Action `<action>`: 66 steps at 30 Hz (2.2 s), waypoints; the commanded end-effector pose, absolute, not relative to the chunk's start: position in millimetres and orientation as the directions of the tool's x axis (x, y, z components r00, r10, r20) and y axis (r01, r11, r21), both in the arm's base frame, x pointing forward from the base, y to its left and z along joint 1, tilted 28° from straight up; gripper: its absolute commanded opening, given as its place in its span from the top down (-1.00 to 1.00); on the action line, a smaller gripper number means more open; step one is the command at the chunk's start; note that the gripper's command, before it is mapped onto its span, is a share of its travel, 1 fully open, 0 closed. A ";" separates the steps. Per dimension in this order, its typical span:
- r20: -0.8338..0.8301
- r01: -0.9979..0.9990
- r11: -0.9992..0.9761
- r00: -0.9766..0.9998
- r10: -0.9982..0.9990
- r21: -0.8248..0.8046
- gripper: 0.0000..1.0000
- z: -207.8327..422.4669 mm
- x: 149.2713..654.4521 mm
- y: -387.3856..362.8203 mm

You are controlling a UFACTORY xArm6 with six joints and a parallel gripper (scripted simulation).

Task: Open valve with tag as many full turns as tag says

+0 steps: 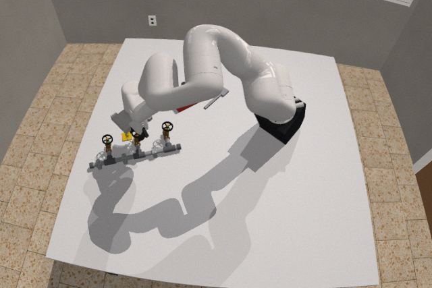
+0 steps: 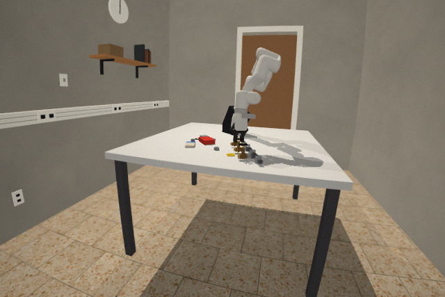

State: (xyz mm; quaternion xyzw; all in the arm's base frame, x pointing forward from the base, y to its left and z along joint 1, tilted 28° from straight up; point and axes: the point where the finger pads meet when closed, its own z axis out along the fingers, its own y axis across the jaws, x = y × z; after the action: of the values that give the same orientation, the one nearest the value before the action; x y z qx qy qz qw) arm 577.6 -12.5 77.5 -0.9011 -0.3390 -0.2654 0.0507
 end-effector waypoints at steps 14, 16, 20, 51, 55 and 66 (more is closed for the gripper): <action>0.470 0.842 -0.385 0.183 0.864 0.379 1.00 79.4 578.7 -13.0; 0.467 0.843 -0.378 0.177 0.866 0.383 1.00 79.4 578.7 -13.0; 0.466 0.844 -0.375 0.174 0.868 0.384 1.00 79.4 578.7 -13.0; 0.473 0.840 -0.392 0.190 0.860 0.375 -1.00 79.4 578.7 -13.0; 0.495 0.827 -0.444 0.242 0.834 0.345 -1.00 79.4 578.7 -13.0; 0.585 0.690 -0.708 0.515 0.627 0.151 -1.00 79.4 578.7 -13.0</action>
State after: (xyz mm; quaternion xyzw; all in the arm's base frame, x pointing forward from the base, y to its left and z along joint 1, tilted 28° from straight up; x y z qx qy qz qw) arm 577.5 -12.4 77.4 -0.8367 -0.4422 -0.3220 0.0266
